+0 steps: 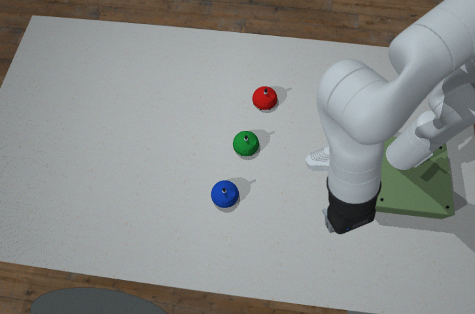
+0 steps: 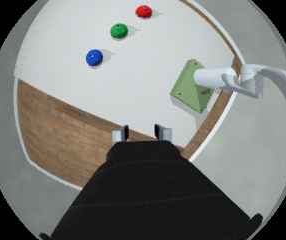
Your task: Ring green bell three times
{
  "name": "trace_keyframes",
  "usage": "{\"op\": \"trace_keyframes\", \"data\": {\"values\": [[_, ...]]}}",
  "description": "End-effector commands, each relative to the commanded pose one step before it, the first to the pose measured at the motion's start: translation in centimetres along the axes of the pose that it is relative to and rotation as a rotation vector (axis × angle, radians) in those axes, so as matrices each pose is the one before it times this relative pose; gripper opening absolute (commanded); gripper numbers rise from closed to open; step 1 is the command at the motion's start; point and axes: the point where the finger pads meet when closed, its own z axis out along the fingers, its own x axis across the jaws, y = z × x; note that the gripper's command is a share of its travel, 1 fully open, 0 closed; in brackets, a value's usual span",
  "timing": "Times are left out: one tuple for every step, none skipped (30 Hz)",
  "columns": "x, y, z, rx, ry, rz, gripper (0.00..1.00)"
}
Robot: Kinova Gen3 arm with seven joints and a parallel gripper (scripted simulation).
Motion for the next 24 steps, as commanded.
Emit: {"op": "trace_keyframes", "data": {"values": [[-0.019,0.036,-0.056,-0.00044,-0.0016,-0.00063,1.0],[0.0,0.0,0.0,0.0,0.0,0.0,1.0],[0.0,0.0,0.0,0.0,0.0,0.0,1.0],[0.0,0.0,0.0,0.0,0.0,0.0,1.0],[0.0,0.0,0.0,0.0,0.0,0.0,1.0],[0.0,0.0,0.0,0.0,0.0,0.0,1.0],[0.0,0.0,0.0,0.0,0.0,0.0,1.0],[0.0,0.0,0.0,0.0,0.0,0.0,1.0],[0.0,0.0,0.0,0.0,0.0,0.0,1.0],[0.0,0.0,0.0,0.0,0.0,0.0,1.0],[0.0,0.0,0.0,0.0,0.0,0.0,1.0],[0.0,0.0,0.0,0.0,0.0,0.0,1.0],[0.0,0.0,0.0,0.0,0.0,0.0,1.0],[0.0,0.0,0.0,0.0,0.0,0.0,1.0],[0.0,0.0,0.0,0.0,0.0,0.0,1.0],[0.0,0.0,0.0,0.0,0.0,0.0,1.0],[0.0,0.0,0.0,0.0,0.0,0.0,1.0],[-0.045,-0.046,0.007,0.00037,-0.0008,0.00123,1.0],[-0.291,-0.303,0.045,0.00242,-0.00519,0.00799,1.0],[-0.35,-0.579,0.065,0.00602,-0.00504,0.01468,1.0],[-0.439,-0.618,0.138,0.00393,-0.00531,0.01814,1.0],[-0.66,-0.926,0.212,0.00605,-0.00788,0.02354,1.0],[-0.89,-1.248,0.287,0.00842,-0.01077,0.03128,1.0],[-1.124,-1.562,0.361,0.01097,-0.01386,0.03849,1.0]]}}
